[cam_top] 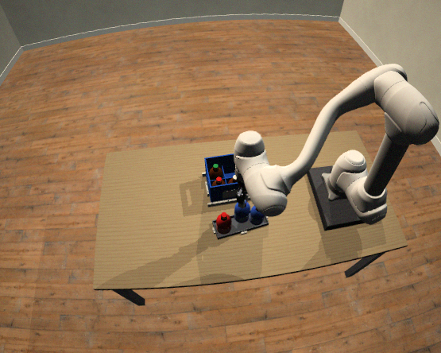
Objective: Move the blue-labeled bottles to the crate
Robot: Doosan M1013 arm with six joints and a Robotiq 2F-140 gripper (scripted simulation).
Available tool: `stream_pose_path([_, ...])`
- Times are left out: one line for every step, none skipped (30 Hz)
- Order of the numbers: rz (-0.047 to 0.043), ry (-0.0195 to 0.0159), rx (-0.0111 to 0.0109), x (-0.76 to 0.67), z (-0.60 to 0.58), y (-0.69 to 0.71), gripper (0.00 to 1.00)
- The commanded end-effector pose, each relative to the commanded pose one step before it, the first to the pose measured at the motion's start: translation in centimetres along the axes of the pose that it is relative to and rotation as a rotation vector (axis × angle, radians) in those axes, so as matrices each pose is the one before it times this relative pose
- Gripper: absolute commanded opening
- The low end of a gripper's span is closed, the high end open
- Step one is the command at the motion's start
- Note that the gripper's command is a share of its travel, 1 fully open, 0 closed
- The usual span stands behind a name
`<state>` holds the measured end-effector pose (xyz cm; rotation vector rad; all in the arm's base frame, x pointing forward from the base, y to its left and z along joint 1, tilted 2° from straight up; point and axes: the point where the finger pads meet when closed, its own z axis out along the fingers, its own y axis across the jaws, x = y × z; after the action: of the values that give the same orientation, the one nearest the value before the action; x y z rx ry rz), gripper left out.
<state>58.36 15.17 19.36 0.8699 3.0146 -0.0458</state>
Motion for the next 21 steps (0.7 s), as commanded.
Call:
stream_pose_path([-0.00002,0.00007,-0.00017,0.003,-0.142,-0.001,0.00])
stream_pose_path([0.00000,0.00000,0.00000,0.000,-0.067,0.000,0.00])
stream_pose_path([0.00000,0.00000,0.00000,0.000,-0.073,0.000,0.00])
stream_pose_path([0.00000,0.00000,0.00000,0.000,-0.079,0.000,0.00])
stream_pose_path([0.00000,0.00000,0.00000,0.000,-0.085,0.000,0.00])
stream_pose_path([0.00000,0.00000,0.00000,0.000,-0.091,0.000,0.00])
stream_pose_path([0.00000,0.00000,0.00000,0.000,-0.096,0.000,0.00])
stream_pose_path([0.00000,0.00000,0.00000,0.000,-0.101,0.000,0.00])
stream_pose_path([0.00000,0.00000,0.00000,0.000,-0.105,0.000,0.00])
stream_pose_path([0.00000,0.00000,0.00000,0.000,-0.110,0.000,0.00])
stream_pose_path([0.00000,0.00000,0.00000,0.000,0.000,0.000,0.00])
stream_pose_path([0.00000,0.00000,0.00000,0.000,0.000,0.000,0.00])
stream_pose_path([0.00000,0.00000,0.00000,0.000,-0.113,0.000,0.00])
stream_pose_path([0.00000,0.00000,0.00000,0.000,-0.117,0.000,0.00])
stream_pose_path([0.00000,0.00000,0.00000,0.000,-0.119,0.000,0.00])
stream_pose_path([0.00000,0.00000,0.00000,0.000,-0.121,0.000,0.00])
stream_pose_path([0.00000,0.00000,0.00000,0.000,-0.123,0.000,0.00])
stream_pose_path([0.00000,0.00000,0.00000,0.000,-0.124,0.000,0.00])
stream_pose_path([0.00000,0.00000,0.00000,0.000,-0.125,0.000,0.00])
stream_pose_path([0.00000,0.00000,0.00000,0.000,-0.125,0.000,0.00])
stream_pose_path([0.00000,0.00000,0.00000,0.000,-0.124,0.000,0.00])
